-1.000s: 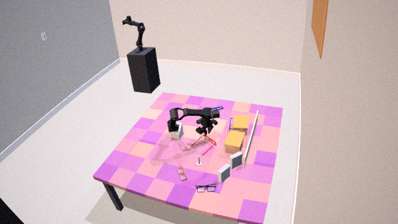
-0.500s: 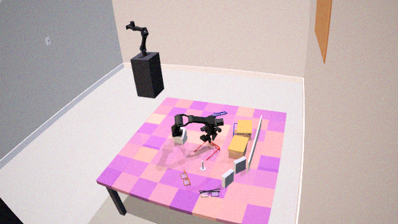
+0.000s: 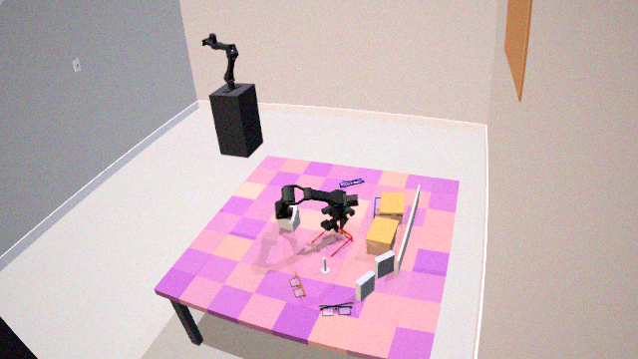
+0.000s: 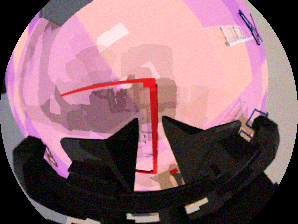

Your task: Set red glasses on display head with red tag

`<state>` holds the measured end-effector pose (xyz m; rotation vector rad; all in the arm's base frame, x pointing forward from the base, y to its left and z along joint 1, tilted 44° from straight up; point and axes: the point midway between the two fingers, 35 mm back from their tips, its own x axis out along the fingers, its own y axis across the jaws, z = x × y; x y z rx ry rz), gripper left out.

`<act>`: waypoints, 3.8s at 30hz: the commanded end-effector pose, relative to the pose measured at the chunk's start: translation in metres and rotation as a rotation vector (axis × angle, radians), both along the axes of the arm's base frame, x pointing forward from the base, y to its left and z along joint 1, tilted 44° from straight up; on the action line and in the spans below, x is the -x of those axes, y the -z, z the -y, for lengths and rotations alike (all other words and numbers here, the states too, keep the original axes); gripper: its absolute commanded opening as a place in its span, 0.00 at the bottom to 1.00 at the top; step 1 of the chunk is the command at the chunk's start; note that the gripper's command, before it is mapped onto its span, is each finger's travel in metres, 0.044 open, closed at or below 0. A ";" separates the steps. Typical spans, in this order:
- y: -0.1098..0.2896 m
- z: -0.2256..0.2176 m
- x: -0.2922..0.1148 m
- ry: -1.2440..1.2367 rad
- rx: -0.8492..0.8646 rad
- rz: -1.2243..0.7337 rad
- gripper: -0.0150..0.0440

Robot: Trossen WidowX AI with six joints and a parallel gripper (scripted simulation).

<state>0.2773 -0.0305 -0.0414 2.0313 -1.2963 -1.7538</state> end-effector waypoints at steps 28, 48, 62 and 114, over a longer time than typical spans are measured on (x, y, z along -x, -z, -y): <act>-0.013 -0.014 -0.004 -0.002 -0.002 -0.003 0.25; -0.068 -0.076 -0.007 -0.054 0.013 -0.040 0.25; -0.055 -0.133 0.014 -0.458 0.116 -0.277 0.25; -0.023 -0.252 0.126 -1.445 0.674 -0.918 0.25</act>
